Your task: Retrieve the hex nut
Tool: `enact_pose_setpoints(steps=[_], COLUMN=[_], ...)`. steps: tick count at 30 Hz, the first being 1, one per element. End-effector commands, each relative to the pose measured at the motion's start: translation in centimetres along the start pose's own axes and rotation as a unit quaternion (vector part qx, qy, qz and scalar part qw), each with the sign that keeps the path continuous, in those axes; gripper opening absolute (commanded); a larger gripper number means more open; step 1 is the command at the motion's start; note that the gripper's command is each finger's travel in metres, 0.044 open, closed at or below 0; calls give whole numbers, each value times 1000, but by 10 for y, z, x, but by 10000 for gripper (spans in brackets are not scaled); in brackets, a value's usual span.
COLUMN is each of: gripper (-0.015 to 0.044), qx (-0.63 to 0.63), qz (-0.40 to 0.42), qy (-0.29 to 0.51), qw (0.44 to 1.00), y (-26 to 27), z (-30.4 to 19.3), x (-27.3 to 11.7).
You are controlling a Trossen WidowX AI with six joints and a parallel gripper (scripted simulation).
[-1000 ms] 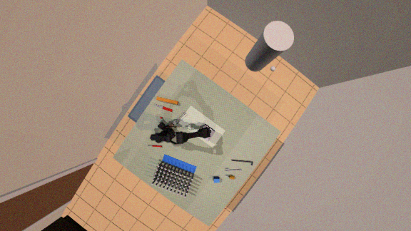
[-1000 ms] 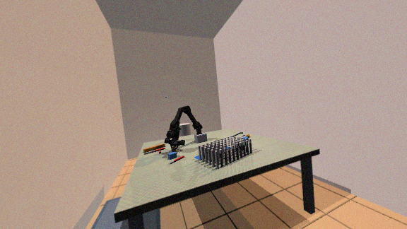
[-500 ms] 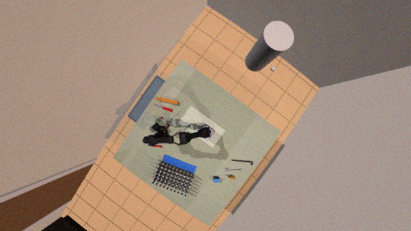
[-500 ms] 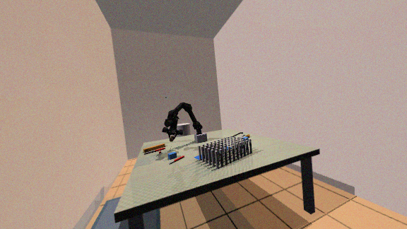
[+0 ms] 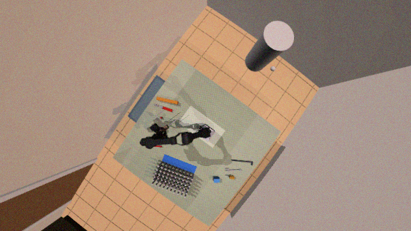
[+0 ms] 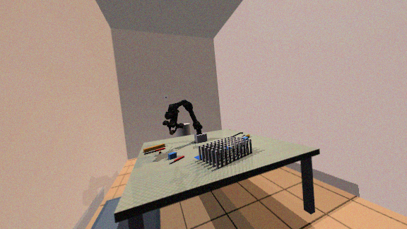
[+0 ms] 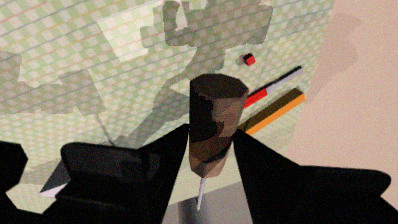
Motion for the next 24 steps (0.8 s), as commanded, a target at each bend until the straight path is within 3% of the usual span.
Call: enact_pose_setpoints(steps=[1,24], gripper=[0,0], qx=[49,392], qz=[13,119], qy=[-10,-20], qw=[999,912], y=[8,61], z=[-2,-13], x=[-5,-23])
Point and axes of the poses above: the point midway between the two fingers, 35 mm back from their tips, its own x axis out along the fingers, its own y axis across the jaws, z = x × y, the point moved 7 cm from there along -x, back along the fingers, and after that the axes turned 6 degrees about x, right-handed, at the moved point
